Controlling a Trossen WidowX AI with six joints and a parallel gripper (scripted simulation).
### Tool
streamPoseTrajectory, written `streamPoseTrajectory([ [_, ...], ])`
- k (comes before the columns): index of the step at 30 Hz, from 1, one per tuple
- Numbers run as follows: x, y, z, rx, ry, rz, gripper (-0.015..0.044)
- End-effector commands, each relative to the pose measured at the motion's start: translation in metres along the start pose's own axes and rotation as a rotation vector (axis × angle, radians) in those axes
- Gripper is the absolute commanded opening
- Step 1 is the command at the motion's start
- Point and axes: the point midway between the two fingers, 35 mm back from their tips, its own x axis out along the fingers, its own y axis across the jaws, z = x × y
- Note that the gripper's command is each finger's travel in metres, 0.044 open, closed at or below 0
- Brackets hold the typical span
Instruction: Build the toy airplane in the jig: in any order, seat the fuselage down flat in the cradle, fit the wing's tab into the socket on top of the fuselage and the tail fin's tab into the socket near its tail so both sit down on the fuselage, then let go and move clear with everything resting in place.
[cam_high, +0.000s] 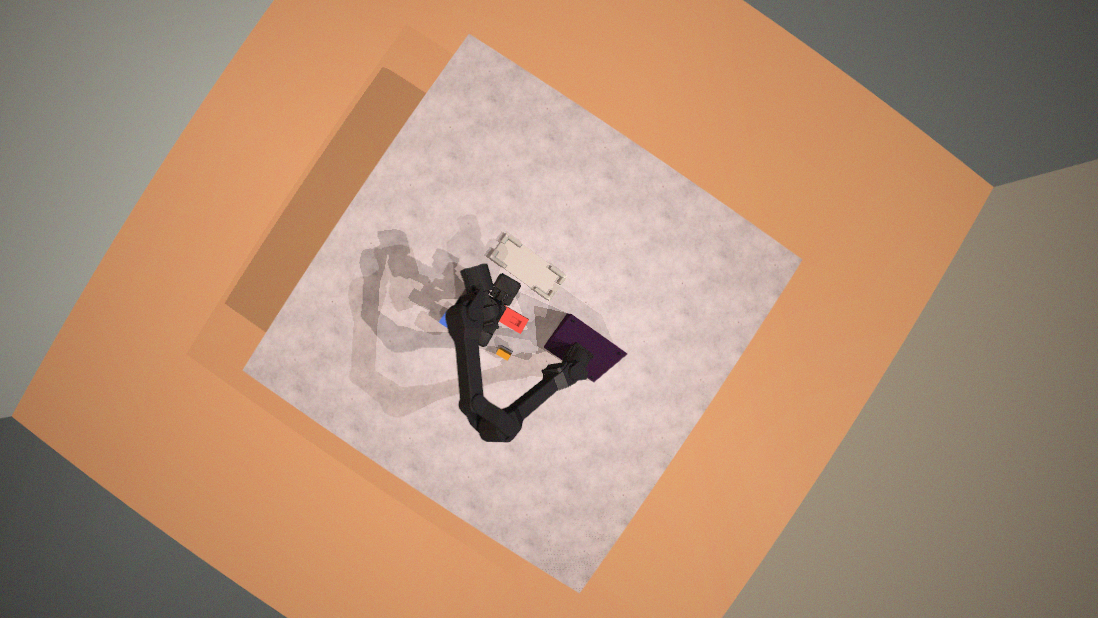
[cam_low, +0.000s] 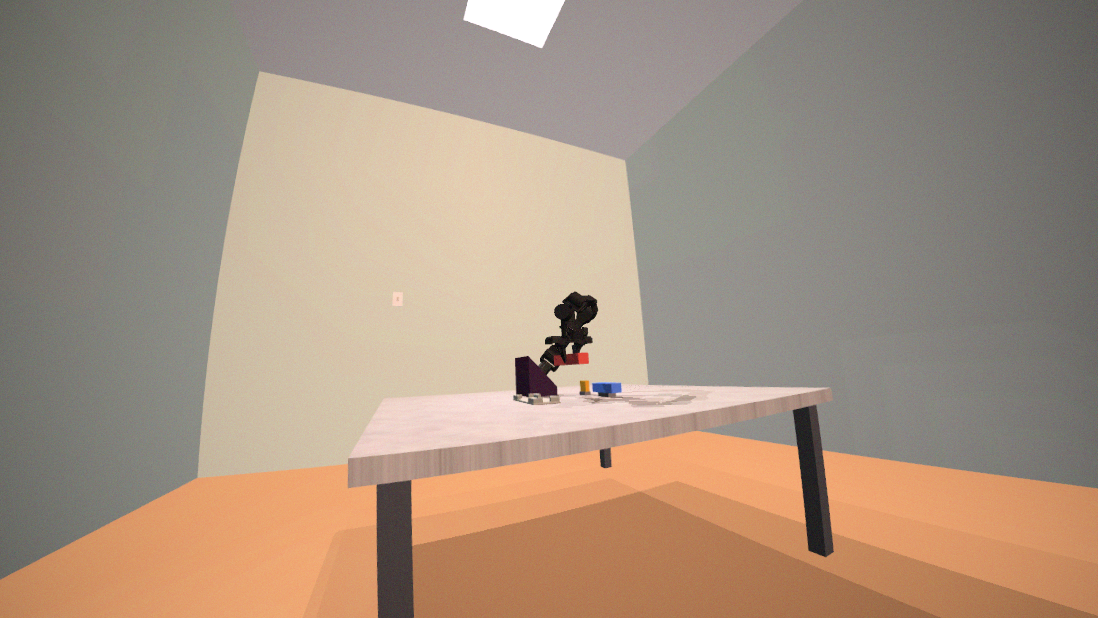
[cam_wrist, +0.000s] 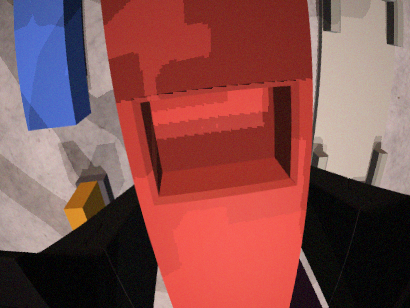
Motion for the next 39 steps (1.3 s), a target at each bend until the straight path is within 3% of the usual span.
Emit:
streamPoseTrajectory([
  [1, -0.001, -0.009, 0.001, 0.001, 0.0, -0.004, 0.0],
  [39, 0.041, -0.12, -0.005, 0.066, 0.002, -0.007, 0.0],
])
